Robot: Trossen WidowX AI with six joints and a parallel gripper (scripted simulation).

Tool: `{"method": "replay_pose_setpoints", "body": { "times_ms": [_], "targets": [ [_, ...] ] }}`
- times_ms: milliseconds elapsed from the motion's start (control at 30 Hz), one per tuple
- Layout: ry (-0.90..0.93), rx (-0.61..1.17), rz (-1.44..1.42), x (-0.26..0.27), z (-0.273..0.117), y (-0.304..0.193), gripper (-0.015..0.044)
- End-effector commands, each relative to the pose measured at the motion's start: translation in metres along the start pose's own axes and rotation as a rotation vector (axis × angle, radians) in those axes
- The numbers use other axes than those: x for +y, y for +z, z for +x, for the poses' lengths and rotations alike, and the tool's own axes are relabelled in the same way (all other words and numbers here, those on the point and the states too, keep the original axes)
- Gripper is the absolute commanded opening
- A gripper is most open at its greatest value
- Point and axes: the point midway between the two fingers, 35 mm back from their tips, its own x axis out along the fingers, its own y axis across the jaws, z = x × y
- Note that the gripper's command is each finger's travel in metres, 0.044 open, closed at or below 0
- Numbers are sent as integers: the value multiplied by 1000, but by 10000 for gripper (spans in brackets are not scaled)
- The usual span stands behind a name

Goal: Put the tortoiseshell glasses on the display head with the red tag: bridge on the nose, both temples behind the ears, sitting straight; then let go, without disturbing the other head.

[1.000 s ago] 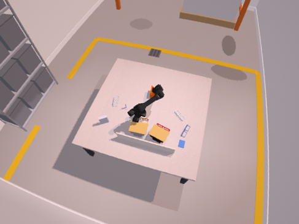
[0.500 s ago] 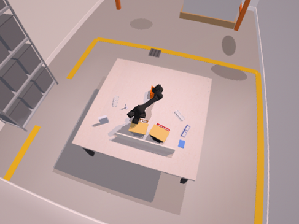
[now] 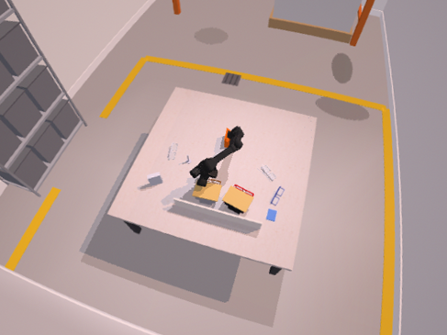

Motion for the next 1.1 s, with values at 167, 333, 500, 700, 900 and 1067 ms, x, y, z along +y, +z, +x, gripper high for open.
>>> {"method": "replay_pose_setpoints", "body": {
  "times_ms": [167, 333, 500, 700, 900, 1067],
  "targets": [
    [-2, -3, 3, -1, 2, 1, 0],
    [-2, -3, 3, -1, 2, 1, 0],
    [-2, -3, 3, -1, 2, 1, 0],
    [-2, -3, 3, -1, 3, 1, 0],
    [-2, -3, 3, -1, 7, 1, 0],
    [-2, -3, 3, -1, 7, 1, 0]
  ]
}}
